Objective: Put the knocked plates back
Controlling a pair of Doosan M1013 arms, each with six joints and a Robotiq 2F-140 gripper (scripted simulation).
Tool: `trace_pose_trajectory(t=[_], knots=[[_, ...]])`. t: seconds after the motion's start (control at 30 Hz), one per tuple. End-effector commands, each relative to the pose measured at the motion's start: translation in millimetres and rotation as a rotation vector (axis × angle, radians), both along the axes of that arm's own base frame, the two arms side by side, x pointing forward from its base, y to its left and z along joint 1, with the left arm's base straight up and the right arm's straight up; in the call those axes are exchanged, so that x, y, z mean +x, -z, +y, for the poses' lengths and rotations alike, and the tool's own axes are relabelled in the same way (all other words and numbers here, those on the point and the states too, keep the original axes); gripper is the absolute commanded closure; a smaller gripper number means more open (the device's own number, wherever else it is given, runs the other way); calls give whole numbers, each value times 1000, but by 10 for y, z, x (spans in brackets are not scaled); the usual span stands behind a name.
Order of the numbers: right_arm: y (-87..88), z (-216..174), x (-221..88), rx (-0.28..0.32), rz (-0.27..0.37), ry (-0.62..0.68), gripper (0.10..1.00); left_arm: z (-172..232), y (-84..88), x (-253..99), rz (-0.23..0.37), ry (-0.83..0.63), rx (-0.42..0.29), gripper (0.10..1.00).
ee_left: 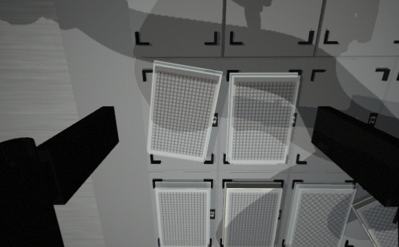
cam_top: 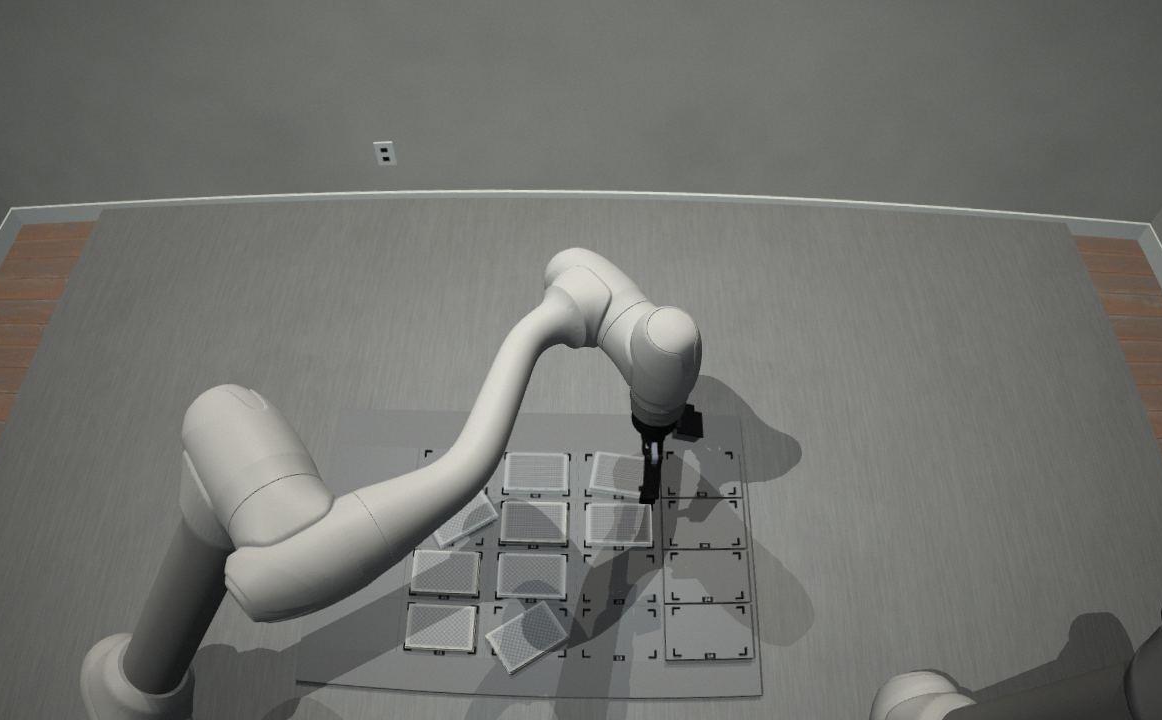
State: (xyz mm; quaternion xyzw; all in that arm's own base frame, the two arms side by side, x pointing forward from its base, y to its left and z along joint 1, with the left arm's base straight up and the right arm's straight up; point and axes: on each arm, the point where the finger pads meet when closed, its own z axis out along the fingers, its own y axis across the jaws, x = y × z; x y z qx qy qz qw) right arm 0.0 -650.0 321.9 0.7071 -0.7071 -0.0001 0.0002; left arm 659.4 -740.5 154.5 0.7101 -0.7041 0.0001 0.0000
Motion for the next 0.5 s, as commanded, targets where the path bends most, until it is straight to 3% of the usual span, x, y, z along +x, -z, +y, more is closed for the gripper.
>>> trace_pose_trajectory(t=[0.0, 0.2, 0.47], knots=[[-9, -2, 1, -1, 0, 0, 98, -3, -16, 28, -1, 0, -1, 98], [-9, -2, 1, -1, 0, 0, 98, -1, -17, 258, -1, 0, -1, 98], [-9, -2, 1, -1, 0, 0, 98, 0, -17, 258, -1, 0, -1, 98]])
